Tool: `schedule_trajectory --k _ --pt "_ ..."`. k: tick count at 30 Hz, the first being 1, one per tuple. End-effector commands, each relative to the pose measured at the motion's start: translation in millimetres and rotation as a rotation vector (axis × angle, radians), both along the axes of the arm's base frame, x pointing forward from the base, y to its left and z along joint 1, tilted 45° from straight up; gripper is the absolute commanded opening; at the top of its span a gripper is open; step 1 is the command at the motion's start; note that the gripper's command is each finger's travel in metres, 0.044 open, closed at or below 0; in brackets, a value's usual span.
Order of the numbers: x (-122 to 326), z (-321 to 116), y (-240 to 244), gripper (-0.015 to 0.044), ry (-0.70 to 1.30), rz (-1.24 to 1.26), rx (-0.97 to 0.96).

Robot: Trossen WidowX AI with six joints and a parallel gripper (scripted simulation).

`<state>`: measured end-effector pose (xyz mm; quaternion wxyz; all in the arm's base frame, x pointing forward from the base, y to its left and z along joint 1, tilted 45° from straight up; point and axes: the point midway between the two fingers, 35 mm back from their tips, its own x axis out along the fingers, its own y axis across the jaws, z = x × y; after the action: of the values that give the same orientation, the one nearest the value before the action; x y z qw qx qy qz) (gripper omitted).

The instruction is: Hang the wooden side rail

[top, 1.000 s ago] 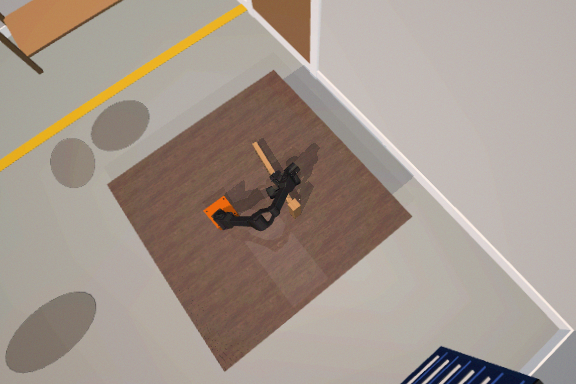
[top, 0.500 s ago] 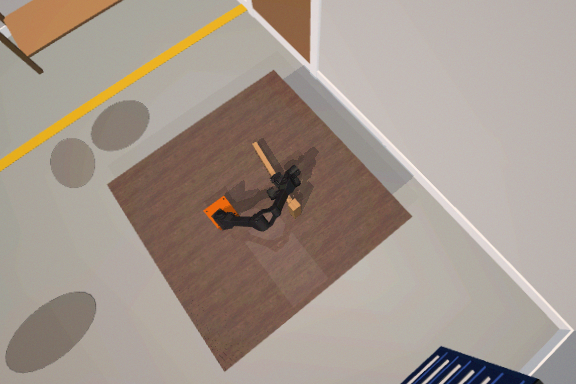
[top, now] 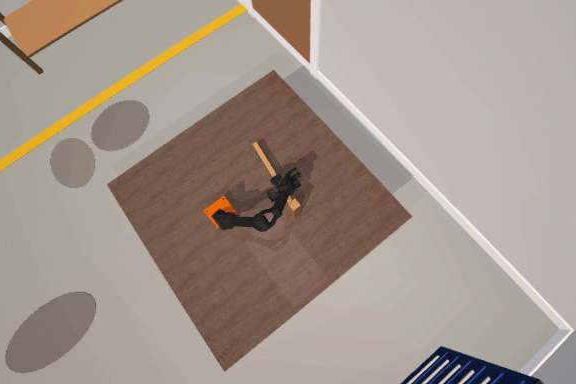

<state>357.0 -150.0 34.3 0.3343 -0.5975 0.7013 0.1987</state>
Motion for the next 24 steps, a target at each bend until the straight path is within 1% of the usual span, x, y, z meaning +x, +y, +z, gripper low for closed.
schedule_trajectory --k 1,10,16,19,24 --pt "-1.3 -1.7 -1.4 0.0361 0.006 0.003 -0.004" --pt "-1.3 -1.7 -1.4 0.0125 0.006 0.003 -0.004" --pt "-1.3 -1.7 -1.4 0.0085 0.006 0.003 -0.004" --pt "-1.3 -1.7 -1.4 0.0006 0.006 0.003 -0.004" --pt "-1.3 -1.7 -1.4 0.0000 0.006 0.003 -0.004"
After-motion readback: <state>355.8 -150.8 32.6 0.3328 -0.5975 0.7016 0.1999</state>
